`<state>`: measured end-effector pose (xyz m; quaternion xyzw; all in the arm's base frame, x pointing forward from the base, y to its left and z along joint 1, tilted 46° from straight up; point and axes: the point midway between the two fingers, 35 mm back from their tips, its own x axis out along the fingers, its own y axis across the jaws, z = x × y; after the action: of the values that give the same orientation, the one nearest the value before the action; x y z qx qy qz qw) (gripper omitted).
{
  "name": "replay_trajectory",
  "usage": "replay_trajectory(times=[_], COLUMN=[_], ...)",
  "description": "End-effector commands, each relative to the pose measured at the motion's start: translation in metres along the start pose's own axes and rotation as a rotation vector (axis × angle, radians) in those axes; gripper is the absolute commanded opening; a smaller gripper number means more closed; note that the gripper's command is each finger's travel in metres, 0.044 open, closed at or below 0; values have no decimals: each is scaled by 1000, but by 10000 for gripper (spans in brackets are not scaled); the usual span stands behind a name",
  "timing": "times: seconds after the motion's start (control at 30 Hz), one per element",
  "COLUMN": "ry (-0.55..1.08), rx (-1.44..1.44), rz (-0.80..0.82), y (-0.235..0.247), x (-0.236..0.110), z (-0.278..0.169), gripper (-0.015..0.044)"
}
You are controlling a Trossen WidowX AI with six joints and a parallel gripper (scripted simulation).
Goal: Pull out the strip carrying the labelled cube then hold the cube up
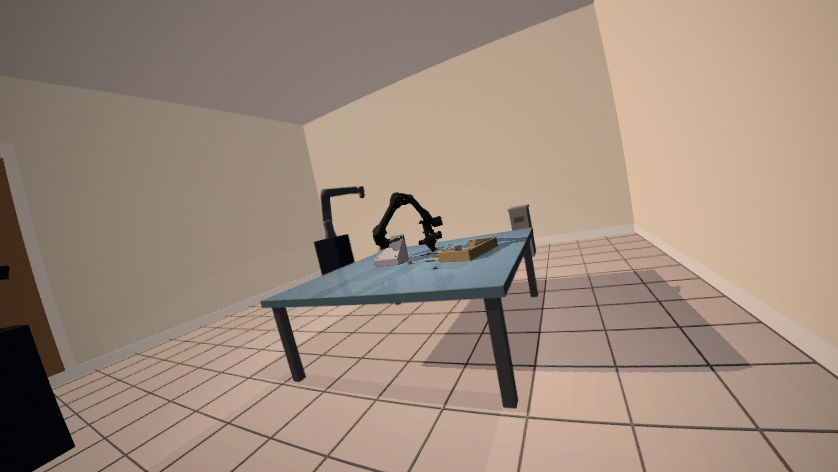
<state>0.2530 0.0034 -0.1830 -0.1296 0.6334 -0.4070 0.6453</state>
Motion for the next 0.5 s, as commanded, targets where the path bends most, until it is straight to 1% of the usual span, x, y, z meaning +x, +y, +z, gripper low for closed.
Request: replay_trajectory(times=[0.0,0.4,0.47], ry=[28,28,6], rx=[-5,-5,-1], rz=[-12,-12,-1], y=[-4,-4,1], x=[6,6,-9], z=[-9,-9,1], gripper=[0,0,0])
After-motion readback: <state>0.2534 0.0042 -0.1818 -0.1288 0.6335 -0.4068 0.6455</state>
